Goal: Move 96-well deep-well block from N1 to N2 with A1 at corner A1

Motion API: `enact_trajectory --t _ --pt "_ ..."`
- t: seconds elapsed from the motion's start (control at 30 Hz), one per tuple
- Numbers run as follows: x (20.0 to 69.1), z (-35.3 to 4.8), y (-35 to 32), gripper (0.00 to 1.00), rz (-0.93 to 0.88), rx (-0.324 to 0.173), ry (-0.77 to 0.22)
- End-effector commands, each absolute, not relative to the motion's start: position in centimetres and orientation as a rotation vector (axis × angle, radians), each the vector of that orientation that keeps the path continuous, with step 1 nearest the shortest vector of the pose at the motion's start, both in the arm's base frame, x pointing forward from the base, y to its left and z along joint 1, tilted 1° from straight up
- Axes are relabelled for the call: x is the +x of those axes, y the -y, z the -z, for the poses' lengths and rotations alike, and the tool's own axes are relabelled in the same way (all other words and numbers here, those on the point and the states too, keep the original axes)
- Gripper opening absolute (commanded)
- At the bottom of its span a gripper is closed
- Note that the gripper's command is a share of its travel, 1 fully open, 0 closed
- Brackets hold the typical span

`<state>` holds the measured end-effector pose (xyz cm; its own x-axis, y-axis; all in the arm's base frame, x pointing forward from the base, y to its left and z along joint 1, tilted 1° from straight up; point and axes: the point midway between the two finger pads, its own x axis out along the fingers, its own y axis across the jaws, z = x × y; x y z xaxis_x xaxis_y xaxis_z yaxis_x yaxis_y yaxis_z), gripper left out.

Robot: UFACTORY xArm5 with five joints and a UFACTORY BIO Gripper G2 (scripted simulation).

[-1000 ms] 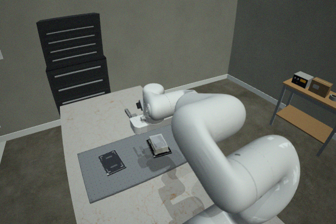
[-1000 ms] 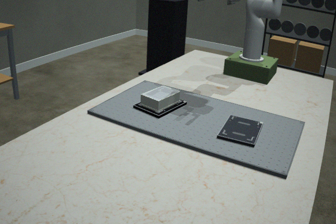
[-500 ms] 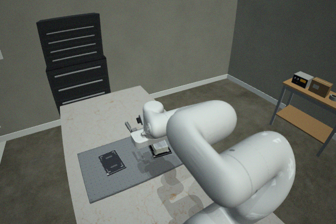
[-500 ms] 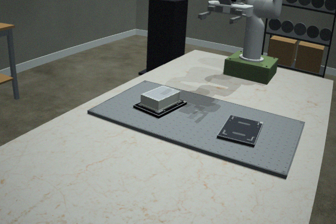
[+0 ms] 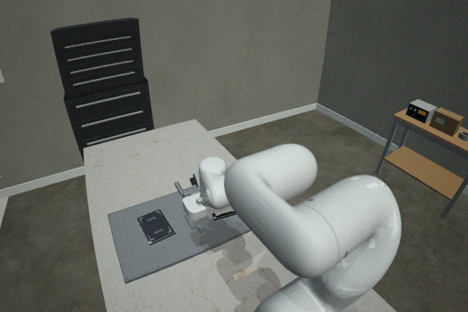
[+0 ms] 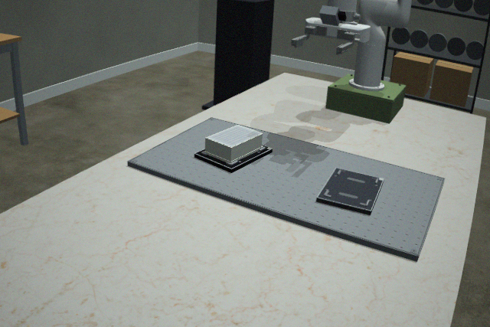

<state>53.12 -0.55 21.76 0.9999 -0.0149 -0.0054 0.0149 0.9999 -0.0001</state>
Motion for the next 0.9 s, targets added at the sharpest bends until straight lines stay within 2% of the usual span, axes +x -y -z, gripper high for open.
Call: enact_trajectory --t 0.0,0.3,0.87 --pt "53.2 -21.9 0.5 0.37 0.015 -0.011 -0.002" --pt "54.1 -20.2 2.1 0.37 0.175 -0.011 -0.001" --pt "56.8 -15.0 6.8 0.37 0.175 -0.012 -0.001"
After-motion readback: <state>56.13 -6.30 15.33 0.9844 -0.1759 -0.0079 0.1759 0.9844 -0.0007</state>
